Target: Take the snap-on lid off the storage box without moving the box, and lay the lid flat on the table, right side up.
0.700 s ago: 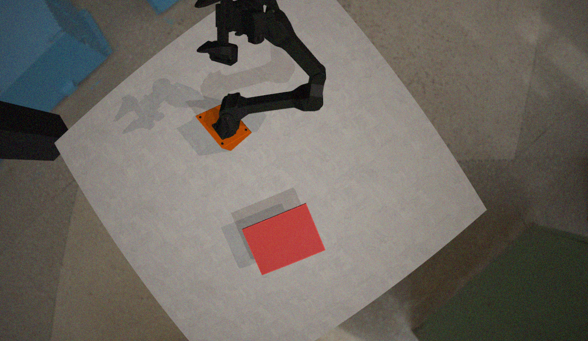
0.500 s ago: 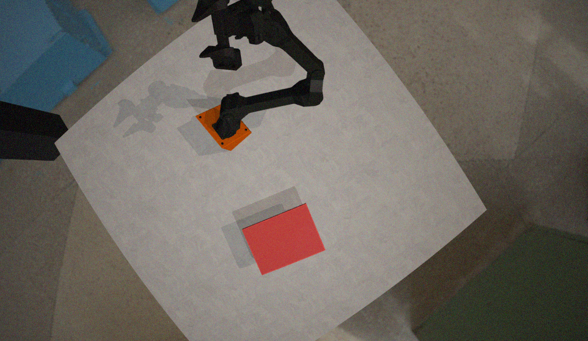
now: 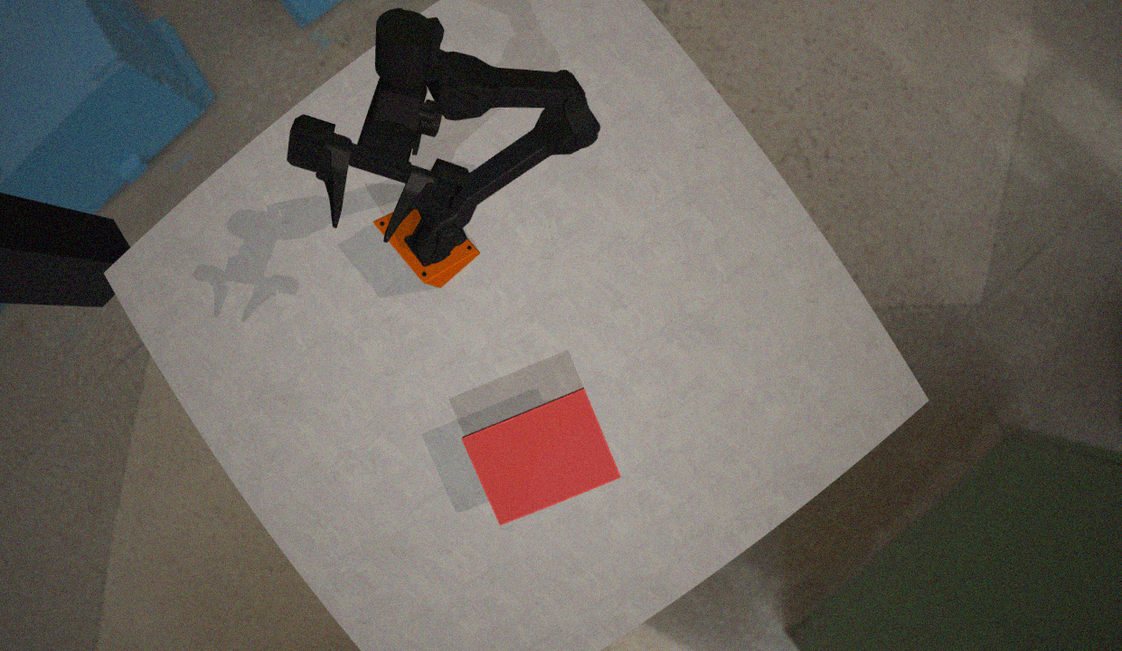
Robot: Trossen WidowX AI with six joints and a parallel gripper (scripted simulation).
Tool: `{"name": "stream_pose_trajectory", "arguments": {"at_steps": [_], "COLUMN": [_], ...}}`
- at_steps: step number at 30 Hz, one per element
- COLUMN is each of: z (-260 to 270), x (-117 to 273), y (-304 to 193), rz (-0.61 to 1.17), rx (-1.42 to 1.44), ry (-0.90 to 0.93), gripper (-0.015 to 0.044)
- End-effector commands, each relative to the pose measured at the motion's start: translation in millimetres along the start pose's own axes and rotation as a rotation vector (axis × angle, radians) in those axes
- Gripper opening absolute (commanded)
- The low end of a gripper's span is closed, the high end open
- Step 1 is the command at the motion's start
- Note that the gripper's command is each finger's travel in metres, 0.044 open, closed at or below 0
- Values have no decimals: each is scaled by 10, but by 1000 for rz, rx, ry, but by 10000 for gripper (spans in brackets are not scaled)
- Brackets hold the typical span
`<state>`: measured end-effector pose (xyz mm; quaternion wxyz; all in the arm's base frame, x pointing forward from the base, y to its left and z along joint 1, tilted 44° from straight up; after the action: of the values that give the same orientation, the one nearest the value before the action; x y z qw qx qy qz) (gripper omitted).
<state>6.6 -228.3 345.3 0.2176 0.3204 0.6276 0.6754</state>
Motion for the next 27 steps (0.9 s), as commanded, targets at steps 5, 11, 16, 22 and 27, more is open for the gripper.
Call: {"name": "stream_pose_trajectory", "arguments": {"at_steps": [5,11,16,22,27], "z": [415,704,1128,1529,1955], "x": [-739,-984,-1184,-1260,-1232], "y": [-578,-849,-1204,-1534,-1902], "rz": [248,416,661,905,1176], "rx": [-627,-880,-1145,-1361,-1572], "ry": [231,283,298,239,74], "gripper": [235,235,235,235,235]}}
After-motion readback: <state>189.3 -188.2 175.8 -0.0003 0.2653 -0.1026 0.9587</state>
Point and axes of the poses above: the point midway between the two fingers, 35 mm back from their tips, its own x axis back along the fingers, its own z axis across the jaws, y = z × x, the point moved 8 cm from there along x, back along the fingers, and after that the axes turned 3 degrees about x, right-handed, at the moved point
